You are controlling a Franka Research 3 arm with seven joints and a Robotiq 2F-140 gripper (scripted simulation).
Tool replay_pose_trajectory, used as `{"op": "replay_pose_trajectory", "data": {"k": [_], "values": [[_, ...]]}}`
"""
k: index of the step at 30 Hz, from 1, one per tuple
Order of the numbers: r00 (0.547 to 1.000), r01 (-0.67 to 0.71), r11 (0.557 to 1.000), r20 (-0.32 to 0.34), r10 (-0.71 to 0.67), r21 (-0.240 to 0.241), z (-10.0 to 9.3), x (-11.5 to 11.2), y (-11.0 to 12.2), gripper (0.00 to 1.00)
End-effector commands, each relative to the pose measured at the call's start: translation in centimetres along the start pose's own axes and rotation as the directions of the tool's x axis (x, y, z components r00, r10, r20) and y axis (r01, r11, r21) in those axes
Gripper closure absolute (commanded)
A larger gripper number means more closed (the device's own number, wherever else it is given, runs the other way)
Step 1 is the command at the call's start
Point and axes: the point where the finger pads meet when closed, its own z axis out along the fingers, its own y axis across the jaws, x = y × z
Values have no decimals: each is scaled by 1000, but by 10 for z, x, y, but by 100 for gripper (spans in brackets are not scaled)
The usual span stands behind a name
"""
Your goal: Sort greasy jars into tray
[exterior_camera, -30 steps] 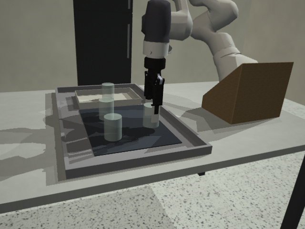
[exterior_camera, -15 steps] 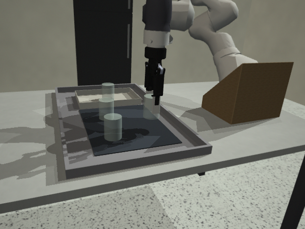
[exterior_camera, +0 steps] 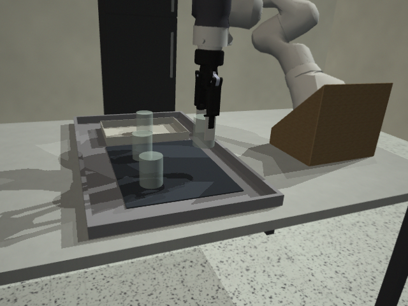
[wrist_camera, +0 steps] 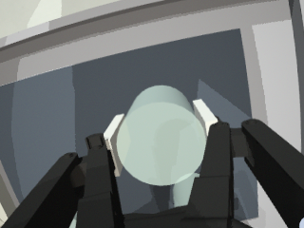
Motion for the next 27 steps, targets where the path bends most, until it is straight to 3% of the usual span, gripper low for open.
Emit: {"op": "replay_pose_trajectory", "data": {"k": [1,18,27], "values": [[1000,13,1000,-6,-13,9,-10,1,-2,100],[1000,13,1000,-6,-13,9,-50,1,-2,100],[1000,13,1000,-6,-13,9,-50,-9,-23,100]]}}
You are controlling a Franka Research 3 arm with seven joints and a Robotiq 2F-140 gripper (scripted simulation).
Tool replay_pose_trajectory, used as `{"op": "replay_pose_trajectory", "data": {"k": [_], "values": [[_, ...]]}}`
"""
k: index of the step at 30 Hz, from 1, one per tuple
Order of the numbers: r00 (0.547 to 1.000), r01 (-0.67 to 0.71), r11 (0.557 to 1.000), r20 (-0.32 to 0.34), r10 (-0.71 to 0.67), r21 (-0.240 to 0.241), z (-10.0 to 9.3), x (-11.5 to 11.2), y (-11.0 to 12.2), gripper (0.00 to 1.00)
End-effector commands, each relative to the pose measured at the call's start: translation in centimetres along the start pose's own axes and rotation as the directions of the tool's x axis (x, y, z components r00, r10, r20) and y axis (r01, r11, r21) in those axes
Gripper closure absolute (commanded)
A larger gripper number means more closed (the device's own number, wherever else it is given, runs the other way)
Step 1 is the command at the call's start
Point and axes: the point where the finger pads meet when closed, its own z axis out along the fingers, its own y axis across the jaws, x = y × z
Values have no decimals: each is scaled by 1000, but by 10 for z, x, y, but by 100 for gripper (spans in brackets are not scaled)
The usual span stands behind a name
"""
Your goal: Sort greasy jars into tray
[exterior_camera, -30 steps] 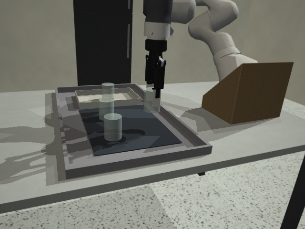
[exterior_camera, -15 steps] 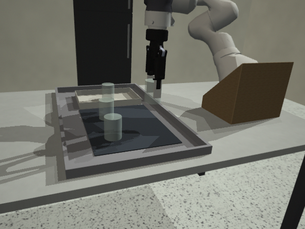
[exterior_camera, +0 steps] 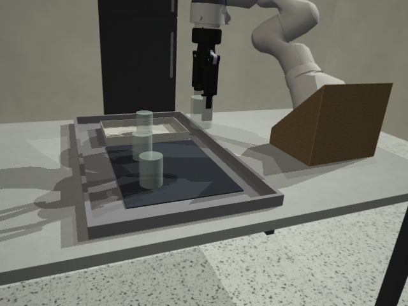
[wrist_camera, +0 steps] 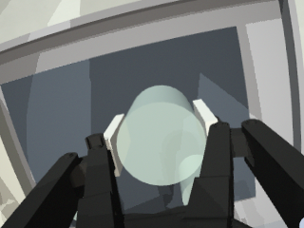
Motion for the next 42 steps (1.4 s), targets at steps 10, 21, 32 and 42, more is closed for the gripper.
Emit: {"op": "replay_pose_trajectory", "data": {"k": [10,21,32,42], "values": [[1000,17,1000,-5,-17,7,1,-17,-41,100],[1000,17,1000,-5,-17,7,1,-30,-68,100],[1000,17,1000,-5,-17,7,0,-43,-94,100],[1000,17,1000,-5,-17,7,0,-57,-124,100]]}}
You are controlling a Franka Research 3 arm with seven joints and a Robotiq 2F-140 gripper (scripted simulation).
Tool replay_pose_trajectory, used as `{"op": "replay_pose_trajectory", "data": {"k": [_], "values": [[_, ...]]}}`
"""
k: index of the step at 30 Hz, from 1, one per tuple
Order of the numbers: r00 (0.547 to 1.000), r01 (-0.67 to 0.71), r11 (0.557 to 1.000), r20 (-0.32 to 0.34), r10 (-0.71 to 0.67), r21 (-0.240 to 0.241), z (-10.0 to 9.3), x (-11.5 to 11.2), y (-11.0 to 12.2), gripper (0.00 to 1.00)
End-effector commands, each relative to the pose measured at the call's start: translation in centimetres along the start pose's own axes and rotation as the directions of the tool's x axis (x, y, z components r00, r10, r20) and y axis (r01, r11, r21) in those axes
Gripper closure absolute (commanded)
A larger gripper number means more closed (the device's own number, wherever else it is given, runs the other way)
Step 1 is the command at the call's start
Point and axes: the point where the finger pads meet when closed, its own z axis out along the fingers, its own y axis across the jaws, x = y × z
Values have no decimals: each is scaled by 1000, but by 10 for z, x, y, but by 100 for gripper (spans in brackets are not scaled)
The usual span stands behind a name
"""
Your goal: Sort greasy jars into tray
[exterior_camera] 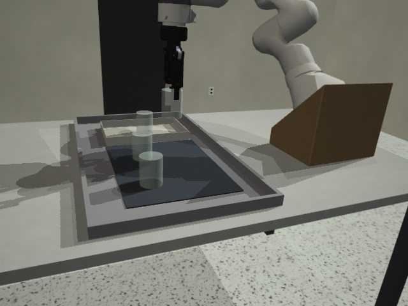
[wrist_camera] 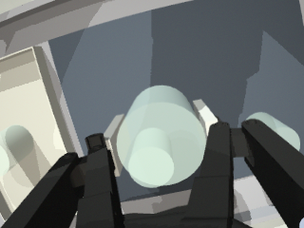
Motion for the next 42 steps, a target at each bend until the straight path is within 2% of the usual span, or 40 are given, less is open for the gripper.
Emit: {"op": "replay_pose_trajectory", "data": {"k": [1,42], "values": [[999,36,999,1,-36,3,-1,-7,-12,100],[999,36,999,1,-36,3,-1,-59,-116,100]]}}
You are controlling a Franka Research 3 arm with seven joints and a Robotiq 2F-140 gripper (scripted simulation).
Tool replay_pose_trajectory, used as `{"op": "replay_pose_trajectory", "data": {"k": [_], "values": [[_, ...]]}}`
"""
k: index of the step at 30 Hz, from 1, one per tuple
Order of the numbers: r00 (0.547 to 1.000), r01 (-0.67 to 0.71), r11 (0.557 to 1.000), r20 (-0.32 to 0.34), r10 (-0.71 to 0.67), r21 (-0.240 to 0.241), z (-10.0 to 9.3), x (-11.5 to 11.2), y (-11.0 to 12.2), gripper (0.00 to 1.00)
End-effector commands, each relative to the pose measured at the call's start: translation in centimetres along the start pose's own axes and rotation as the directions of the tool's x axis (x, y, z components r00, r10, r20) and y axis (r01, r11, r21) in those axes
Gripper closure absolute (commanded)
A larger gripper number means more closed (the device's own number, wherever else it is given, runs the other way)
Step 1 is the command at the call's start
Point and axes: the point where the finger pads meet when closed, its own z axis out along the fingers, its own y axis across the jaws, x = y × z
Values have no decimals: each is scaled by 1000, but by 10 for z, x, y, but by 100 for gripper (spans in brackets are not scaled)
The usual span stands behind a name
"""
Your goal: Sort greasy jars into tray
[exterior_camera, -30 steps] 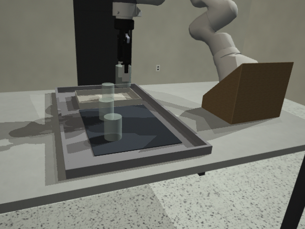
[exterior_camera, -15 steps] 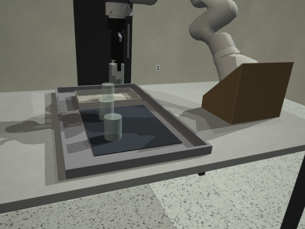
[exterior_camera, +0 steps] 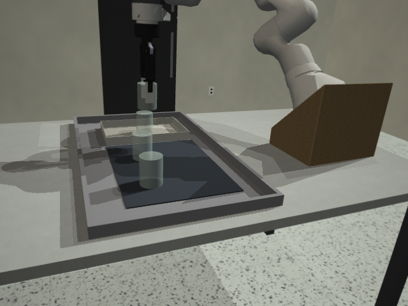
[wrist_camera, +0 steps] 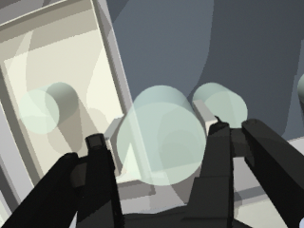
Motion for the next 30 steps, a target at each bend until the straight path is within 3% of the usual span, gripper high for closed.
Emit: {"op": "replay_pose_trajectory", "data": {"k": [1,30], "values": [[999,36,999,0,-36,2,-1,-6,-12,100],[999,36,999,0,-36,2,-1,-43,-86,100]]}}
